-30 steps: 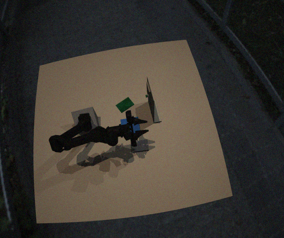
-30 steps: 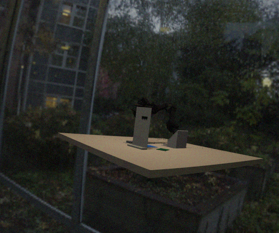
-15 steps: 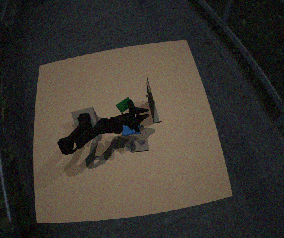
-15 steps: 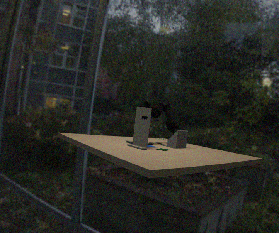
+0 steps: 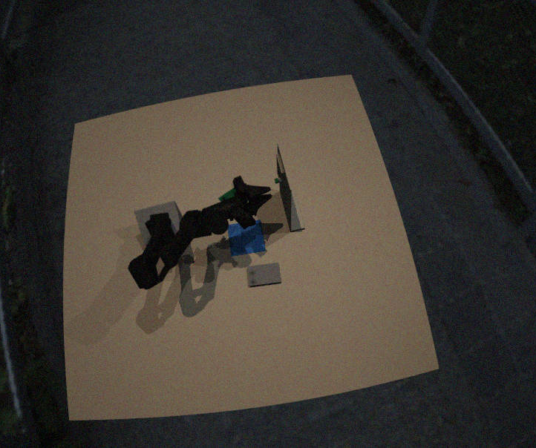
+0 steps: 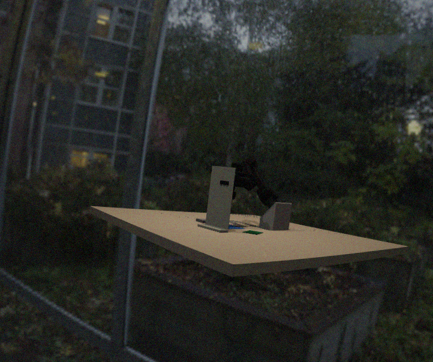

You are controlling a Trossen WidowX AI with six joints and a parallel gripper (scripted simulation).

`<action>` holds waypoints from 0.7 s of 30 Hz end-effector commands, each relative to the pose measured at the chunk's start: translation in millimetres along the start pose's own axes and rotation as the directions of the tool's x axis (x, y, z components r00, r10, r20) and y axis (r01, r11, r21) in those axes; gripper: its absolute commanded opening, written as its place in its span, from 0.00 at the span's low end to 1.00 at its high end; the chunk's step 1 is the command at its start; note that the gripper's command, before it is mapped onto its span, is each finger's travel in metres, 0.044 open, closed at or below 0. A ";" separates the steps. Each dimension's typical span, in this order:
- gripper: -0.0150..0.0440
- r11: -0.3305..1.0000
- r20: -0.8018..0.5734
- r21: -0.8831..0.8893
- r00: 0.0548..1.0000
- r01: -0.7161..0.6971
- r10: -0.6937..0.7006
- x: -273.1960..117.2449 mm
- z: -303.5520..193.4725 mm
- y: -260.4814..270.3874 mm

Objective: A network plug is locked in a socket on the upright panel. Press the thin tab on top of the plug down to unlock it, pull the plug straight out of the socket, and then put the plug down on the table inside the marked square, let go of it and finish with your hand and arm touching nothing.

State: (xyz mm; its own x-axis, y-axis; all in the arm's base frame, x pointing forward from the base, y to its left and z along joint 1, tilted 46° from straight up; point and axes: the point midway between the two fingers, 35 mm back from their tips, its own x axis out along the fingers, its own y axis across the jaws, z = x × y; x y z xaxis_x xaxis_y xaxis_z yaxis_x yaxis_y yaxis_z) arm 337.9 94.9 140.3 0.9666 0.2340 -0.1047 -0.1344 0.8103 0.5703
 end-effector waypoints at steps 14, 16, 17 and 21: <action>0.52 0.987 -0.074 0.161 0.997 0.003 0.009 -13.2 -48.0 -9.3; 0.52 0.987 -0.073 0.161 0.997 0.003 0.009 -10.2 -47.3 -9.2; 0.52 0.987 -0.073 0.161 0.997 0.003 0.009 -8.7 -47.0 -9.1; 0.52 0.987 -0.073 0.161 0.997 0.003 0.009 -2.6 -45.8 -8.9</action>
State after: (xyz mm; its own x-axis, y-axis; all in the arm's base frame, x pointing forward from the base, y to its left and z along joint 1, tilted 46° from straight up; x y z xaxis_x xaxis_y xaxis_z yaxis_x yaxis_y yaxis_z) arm 319.7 110.0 95.5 0.9463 0.2773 -0.1662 -0.0900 0.7196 0.6886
